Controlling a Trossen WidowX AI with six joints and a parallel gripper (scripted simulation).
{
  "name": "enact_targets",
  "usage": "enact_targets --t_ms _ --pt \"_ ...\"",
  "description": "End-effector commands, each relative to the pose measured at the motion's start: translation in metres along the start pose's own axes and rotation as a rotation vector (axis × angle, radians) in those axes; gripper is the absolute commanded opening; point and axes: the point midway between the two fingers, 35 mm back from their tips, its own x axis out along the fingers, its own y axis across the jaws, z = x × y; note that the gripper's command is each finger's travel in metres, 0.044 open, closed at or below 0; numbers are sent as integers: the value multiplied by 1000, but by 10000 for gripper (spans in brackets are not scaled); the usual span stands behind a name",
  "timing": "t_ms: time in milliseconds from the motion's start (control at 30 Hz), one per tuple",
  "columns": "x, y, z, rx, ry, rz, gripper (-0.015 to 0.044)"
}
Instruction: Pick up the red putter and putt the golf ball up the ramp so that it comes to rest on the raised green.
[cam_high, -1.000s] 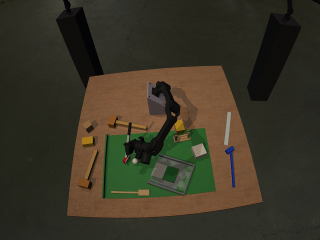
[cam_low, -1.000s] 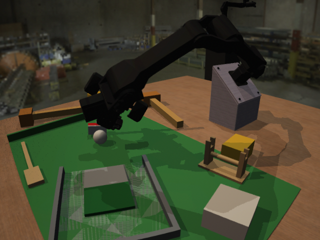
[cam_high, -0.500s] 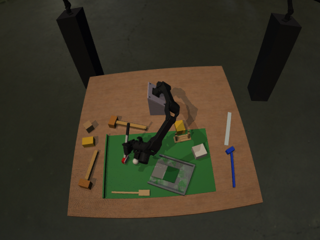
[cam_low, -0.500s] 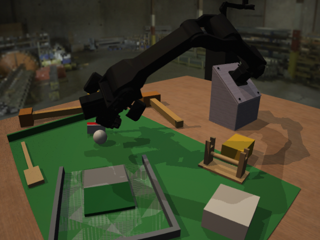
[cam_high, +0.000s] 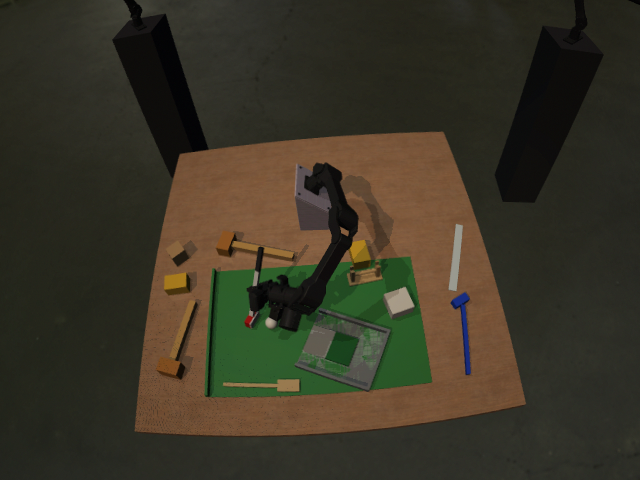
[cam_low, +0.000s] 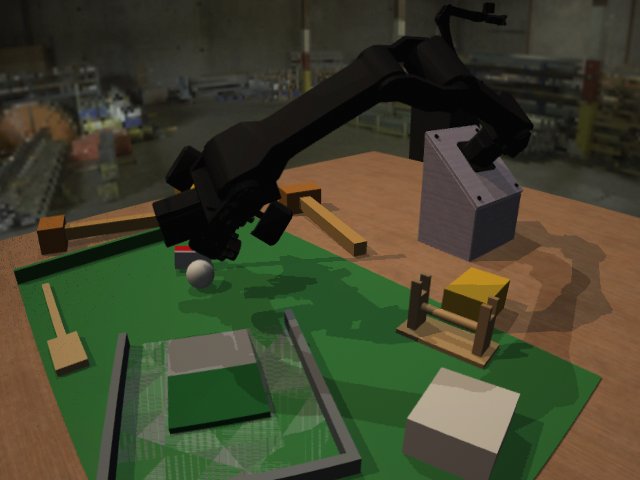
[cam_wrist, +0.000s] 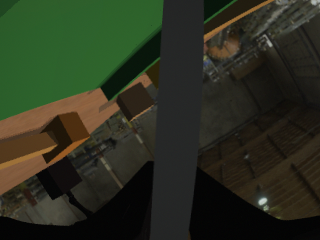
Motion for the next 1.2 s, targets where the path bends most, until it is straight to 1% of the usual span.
enact_targets --t_ms 0,100,167,367,600,1167 --pt "-58 6 19 1 -26 -18 0" --pt "-96 15 25 1 -25 -20 0" --pt "-105 18 25 1 -25 -20 0" --pt "-108 12 19 1 -25 -20 0" --pt "-121 -18 -19 2 -24 -22 0" --pt "-120 -16 -14 11 -33 -18 0"
